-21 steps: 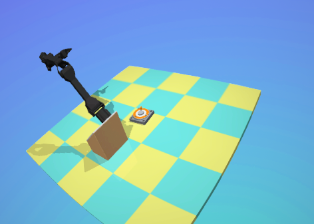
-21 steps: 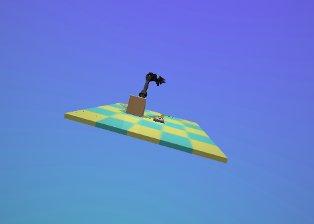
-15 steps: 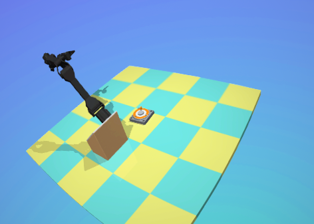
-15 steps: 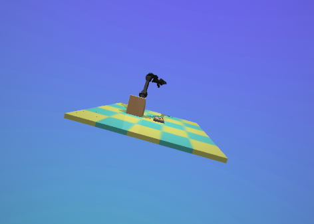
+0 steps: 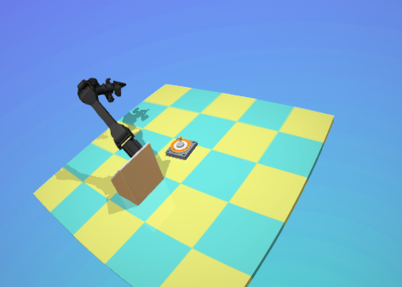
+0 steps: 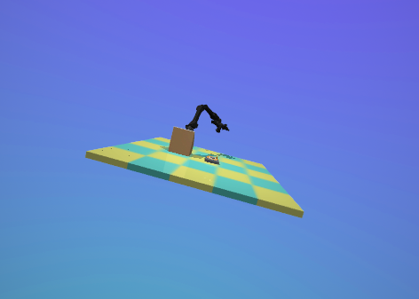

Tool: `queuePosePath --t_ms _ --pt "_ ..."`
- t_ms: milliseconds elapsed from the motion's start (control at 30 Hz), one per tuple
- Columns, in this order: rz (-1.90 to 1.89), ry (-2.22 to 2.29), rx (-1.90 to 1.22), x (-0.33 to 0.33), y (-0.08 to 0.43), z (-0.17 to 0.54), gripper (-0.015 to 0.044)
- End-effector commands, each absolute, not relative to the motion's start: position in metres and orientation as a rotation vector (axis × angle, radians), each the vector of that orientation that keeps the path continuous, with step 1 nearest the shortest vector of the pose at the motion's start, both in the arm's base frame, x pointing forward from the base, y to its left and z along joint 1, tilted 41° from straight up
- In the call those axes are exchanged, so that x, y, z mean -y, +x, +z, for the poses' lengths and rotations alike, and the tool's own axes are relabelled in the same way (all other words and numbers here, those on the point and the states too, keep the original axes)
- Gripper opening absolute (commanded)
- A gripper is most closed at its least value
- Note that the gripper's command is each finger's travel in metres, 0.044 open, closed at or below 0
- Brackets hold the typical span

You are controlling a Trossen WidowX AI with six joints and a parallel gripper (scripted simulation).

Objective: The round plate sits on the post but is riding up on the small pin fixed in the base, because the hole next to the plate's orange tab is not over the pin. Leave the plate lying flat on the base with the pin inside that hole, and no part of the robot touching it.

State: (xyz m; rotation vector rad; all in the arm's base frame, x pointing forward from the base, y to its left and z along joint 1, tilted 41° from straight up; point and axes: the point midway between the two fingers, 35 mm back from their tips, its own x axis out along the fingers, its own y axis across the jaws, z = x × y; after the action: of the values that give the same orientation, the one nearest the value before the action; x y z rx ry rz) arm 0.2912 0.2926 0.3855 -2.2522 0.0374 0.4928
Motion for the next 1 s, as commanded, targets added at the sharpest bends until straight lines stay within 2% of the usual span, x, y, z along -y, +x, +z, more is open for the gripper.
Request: queuePosePath --t_ms 0,267,467,667,867,967 --pt "0.621 -2.080 -0.182 -0.287 0.328 0.323 0.0000" --pt "0.803 -1.689 -0.480 -0.253 0.373 0.215 0.0000" --pt "0.890 -1.299 -0.748 -0.215 0.387 0.133 0.0000" --pt "0.907 -0.890 -0.991 -0.179 0.381 0.067 0.0000" --pt "0.805 -0.124 -1.341 -0.130 0.344 -0.007 0.0000" --pt "0.756 0.090 -1.416 -0.120 0.332 -0.019 0.0000"
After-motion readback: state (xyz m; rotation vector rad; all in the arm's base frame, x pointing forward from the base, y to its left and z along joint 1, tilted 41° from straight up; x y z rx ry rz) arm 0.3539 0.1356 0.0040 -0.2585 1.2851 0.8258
